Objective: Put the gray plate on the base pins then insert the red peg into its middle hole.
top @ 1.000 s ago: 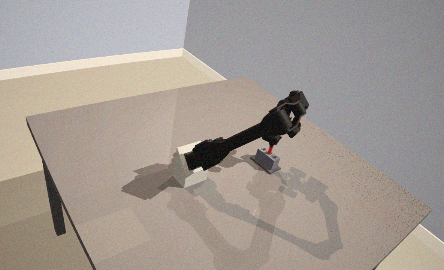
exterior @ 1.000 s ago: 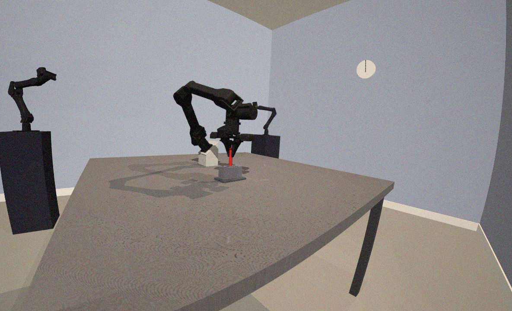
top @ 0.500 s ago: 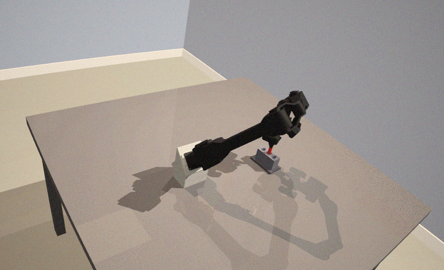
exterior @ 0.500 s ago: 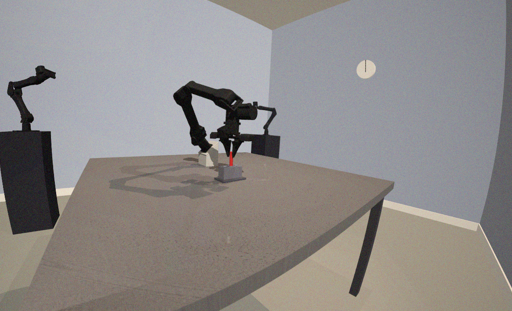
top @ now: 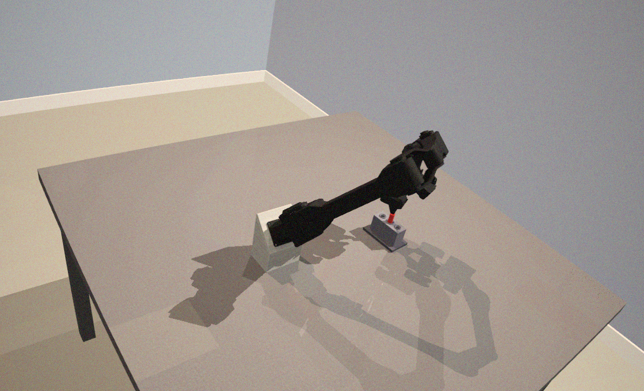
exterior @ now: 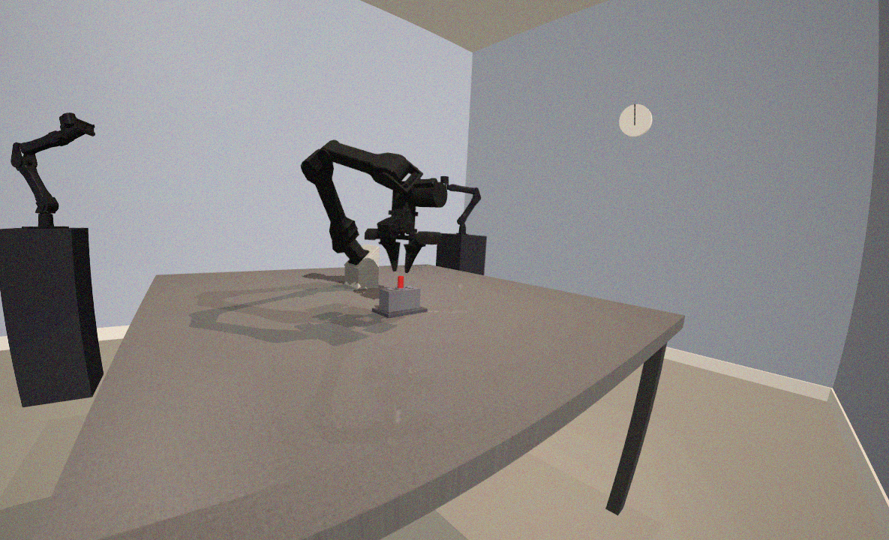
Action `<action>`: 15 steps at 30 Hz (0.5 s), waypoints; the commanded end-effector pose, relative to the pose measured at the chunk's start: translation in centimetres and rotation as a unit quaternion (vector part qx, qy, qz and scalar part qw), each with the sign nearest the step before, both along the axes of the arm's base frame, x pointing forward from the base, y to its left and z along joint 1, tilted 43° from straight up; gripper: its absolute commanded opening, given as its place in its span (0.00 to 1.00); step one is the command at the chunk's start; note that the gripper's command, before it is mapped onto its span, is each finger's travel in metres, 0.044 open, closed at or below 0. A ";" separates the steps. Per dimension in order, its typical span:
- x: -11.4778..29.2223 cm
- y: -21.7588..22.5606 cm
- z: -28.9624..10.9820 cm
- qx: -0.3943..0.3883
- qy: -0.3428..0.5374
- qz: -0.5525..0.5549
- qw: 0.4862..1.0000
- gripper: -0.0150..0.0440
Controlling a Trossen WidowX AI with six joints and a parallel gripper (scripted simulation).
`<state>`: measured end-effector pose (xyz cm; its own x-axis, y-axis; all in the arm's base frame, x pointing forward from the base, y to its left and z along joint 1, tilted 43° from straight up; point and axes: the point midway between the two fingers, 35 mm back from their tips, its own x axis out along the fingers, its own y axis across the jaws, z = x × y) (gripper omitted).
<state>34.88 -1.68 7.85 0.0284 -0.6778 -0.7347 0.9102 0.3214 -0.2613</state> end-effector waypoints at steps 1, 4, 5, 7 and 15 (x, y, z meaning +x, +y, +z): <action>0.0 0.2 0.2 -0.002 -0.001 0.000 1.000 0.51; 0.0 0.4 0.4 -0.002 -0.001 0.000 1.000 0.51; 0.0 0.4 0.4 -0.002 -0.001 0.000 1.000 0.51; -0.1 0.5 0.5 -0.002 -0.001 0.000 1.000 0.51; -0.1 0.9 0.8 -0.001 -0.001 0.000 1.000 0.51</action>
<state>34.73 -0.95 8.48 0.0285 -0.6811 -0.7317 0.9090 0.3221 -0.2644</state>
